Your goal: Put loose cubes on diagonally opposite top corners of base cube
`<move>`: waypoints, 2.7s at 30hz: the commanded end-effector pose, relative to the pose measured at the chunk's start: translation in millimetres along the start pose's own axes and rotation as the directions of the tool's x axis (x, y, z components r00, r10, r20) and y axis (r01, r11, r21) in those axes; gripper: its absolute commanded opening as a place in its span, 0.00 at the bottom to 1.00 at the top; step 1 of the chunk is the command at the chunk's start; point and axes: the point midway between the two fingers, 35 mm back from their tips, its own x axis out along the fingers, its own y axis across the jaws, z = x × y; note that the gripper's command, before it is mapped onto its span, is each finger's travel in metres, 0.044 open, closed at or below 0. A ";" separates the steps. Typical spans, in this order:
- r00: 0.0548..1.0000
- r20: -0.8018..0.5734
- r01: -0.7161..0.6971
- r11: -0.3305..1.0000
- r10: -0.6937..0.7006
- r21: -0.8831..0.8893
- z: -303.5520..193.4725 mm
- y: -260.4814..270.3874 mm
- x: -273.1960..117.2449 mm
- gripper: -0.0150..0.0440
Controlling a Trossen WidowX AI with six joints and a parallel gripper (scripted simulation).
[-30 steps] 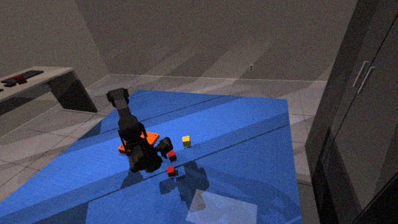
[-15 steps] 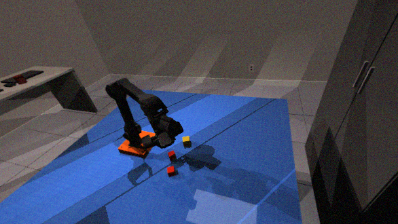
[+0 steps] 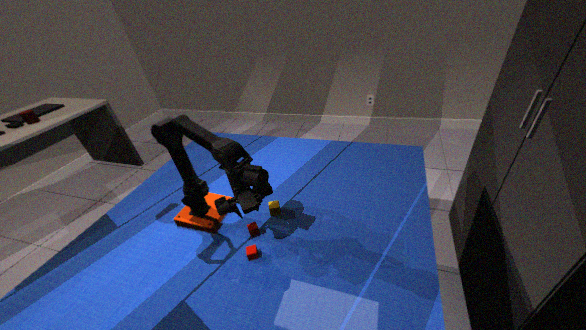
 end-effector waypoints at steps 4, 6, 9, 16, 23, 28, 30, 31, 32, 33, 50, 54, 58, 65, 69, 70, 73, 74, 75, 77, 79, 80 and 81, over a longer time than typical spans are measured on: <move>1.000 -0.010 0.012 1.000 -0.012 0.006 -4.1 -3.1 33.9 0.70; 1.000 -0.010 0.012 1.000 -0.012 0.006 -4.0 -3.1 34.5 0.70; 1.000 -0.010 0.012 1.000 -0.012 0.006 -4.1 -3.2 43.4 0.70; 1.000 -0.010 0.012 1.000 -0.012 0.006 -4.2 -3.3 51.5 0.70; 1.000 -0.010 0.012 1.000 -0.012 0.006 -4.0 -3.2 63.0 0.70; 1.000 -0.010 0.012 1.000 -0.012 0.006 -4.1 -3.4 71.2 0.70; 1.000 -0.010 0.012 1.000 -0.012 0.006 -4.3 -3.5 74.4 0.70; 1.000 -0.010 0.012 1.000 -0.012 0.006 -4.4 -3.6 76.0 0.70; 1.000 -0.010 0.012 1.000 -0.012 0.006 -4.5 -3.6 77.7 0.70; 1.000 -0.010 0.012 1.000 -0.012 0.006 -4.6 -3.7 79.3 0.70; 1.000 0.007 0.009 1.000 -0.009 -0.027 -0.2 -3.4 73.7 0.43; 1.000 0.006 0.009 1.000 -0.009 -0.024 1.4 -1.9 62.0 0.43; 1.000 0.005 0.010 1.000 -0.010 -0.021 2.5 -0.7 50.1 0.43; 1.000 0.002 0.010 1.000 -0.010 -0.015 3.1 0.4 29.0 0.43; 1.000 -0.001 0.011 1.000 -0.011 -0.011 2.6 0.6 16.7 0.43; 1.000 -0.001 0.011 1.000 -0.011 -0.009 2.4 0.6 13.6 0.43; 1.000 -0.003 0.011 1.000 -0.011 -0.006 1.7 0.4 4.4 0.43; 1.000 -0.004 0.011 1.000 -0.011 -0.005 1.4 0.3 1.3 0.43; 1.000 -0.005 0.011 1.000 -0.011 -0.004 1.0 0.2 -1.8 0.43; 1.000 -0.006 0.012 1.000 -0.012 -0.001 0.2 -0.2 -8.0 0.43; 1.000 -0.007 0.012 1.000 -0.012 0.001 -0.8 -0.6 -14.3 0.43; 1.000 -0.008 0.012 1.000 -0.012 0.002 -1.3 -0.8 -17.4 0.43; 1.000 -0.008 0.012 1.000 -0.012 0.003 -1.8 -1.1 -20.5 0.43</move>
